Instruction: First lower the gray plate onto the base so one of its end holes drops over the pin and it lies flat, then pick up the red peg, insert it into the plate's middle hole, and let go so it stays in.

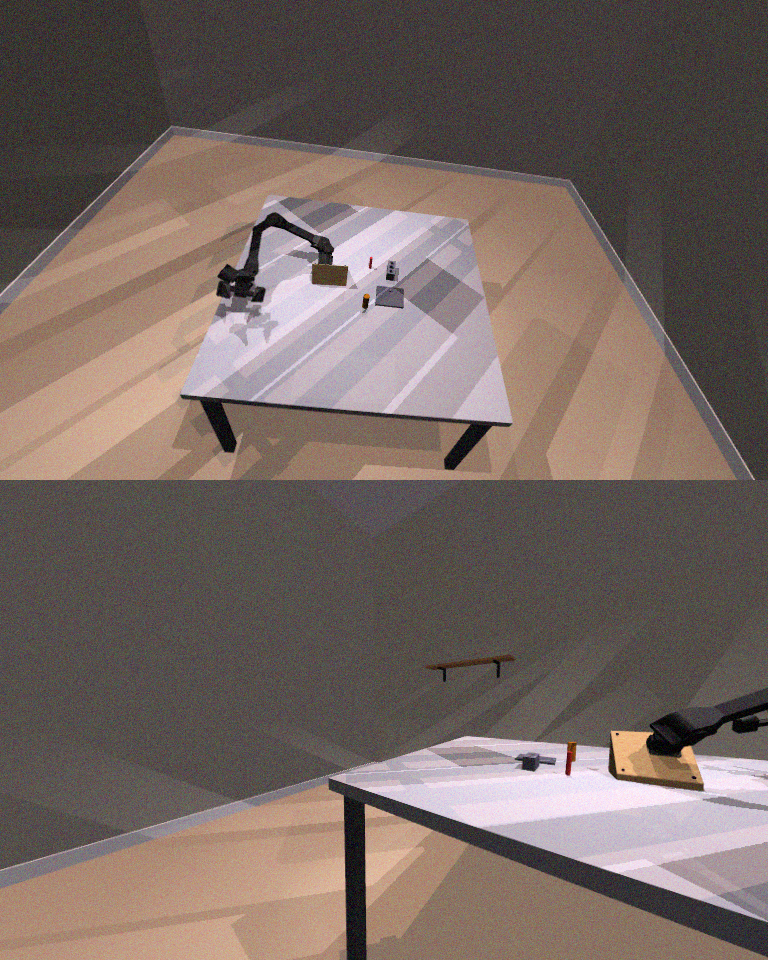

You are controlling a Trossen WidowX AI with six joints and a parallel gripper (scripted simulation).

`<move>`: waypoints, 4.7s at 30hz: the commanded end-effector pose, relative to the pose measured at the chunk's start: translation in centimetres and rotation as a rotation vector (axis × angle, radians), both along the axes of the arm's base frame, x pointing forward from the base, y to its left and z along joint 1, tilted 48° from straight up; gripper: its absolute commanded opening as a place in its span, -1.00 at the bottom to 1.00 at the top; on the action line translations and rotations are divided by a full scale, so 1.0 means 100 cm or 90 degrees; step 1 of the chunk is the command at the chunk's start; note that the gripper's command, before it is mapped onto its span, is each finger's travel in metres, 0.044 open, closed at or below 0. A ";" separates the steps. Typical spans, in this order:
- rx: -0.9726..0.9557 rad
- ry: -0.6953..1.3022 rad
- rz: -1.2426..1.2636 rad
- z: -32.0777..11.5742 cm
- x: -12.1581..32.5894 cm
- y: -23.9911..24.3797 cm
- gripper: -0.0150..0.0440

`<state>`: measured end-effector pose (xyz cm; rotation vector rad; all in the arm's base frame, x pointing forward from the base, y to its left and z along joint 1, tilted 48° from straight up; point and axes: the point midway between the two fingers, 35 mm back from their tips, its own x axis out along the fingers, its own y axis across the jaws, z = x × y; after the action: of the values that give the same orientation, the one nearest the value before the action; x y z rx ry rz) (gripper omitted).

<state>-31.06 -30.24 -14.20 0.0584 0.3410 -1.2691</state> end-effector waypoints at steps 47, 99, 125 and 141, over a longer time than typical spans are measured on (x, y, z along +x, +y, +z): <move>0.162 0.294 1.286 0.179 0.648 0.102 1.00; 0.133 0.427 1.707 0.176 0.659 0.382 1.00; 0.133 0.424 1.708 0.154 0.657 0.406 0.64; 0.133 0.424 1.708 0.154 0.657 0.406 -0.25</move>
<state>34.73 10.31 1.28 -0.5211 0.6426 1.4668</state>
